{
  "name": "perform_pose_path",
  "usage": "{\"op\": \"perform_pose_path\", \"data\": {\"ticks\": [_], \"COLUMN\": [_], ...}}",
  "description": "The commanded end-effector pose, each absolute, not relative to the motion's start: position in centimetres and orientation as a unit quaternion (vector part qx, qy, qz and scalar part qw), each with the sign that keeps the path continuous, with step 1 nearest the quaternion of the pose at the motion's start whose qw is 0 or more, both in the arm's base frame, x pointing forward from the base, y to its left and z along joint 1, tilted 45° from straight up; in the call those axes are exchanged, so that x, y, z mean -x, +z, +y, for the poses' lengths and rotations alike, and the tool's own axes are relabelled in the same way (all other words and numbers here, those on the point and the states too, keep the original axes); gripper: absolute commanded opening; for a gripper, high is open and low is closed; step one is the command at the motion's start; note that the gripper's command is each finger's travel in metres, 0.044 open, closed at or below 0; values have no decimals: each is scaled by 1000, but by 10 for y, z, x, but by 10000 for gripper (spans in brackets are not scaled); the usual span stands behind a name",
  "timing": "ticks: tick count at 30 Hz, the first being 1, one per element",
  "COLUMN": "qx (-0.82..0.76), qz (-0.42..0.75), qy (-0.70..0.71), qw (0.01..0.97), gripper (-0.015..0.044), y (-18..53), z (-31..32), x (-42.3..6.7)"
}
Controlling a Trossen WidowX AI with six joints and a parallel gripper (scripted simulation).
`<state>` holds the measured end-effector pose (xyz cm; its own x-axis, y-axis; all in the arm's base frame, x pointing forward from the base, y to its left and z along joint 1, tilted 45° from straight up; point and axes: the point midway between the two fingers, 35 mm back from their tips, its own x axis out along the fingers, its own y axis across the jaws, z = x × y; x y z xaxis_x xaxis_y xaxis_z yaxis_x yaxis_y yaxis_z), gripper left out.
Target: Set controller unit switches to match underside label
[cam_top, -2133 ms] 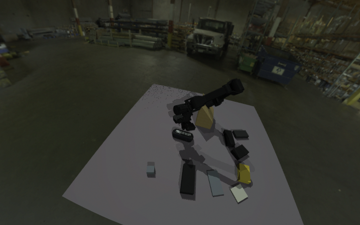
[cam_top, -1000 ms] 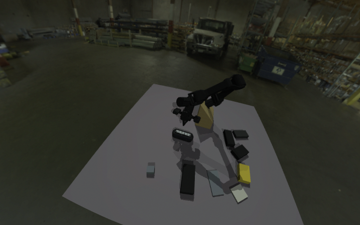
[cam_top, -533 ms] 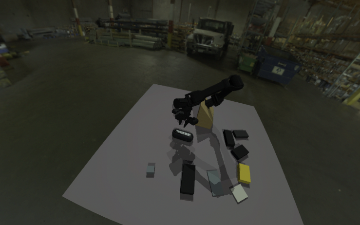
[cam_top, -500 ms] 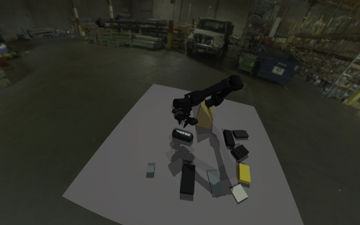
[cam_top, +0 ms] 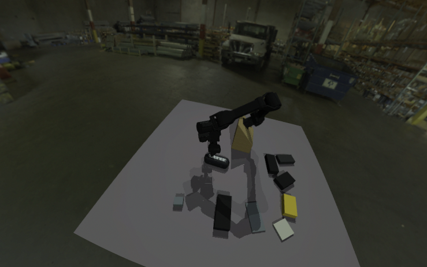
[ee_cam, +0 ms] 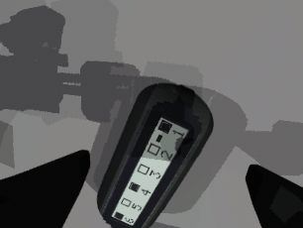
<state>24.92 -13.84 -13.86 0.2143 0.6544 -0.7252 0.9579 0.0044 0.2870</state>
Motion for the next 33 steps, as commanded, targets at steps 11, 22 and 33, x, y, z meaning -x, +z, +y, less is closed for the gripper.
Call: {"op": "perform_pose_path", "data": {"ticks": [11, 22, 33], "qx": [-710, -711, -711], "qz": [585, 584, 584], "qy": [-302, -302, -301], "qw": [250, 250, 250], "gripper": [440, 440, 440], "y": [-151, -161, -174], "z": [-143, -134, -122], "x": [-255, -257, -260]}}
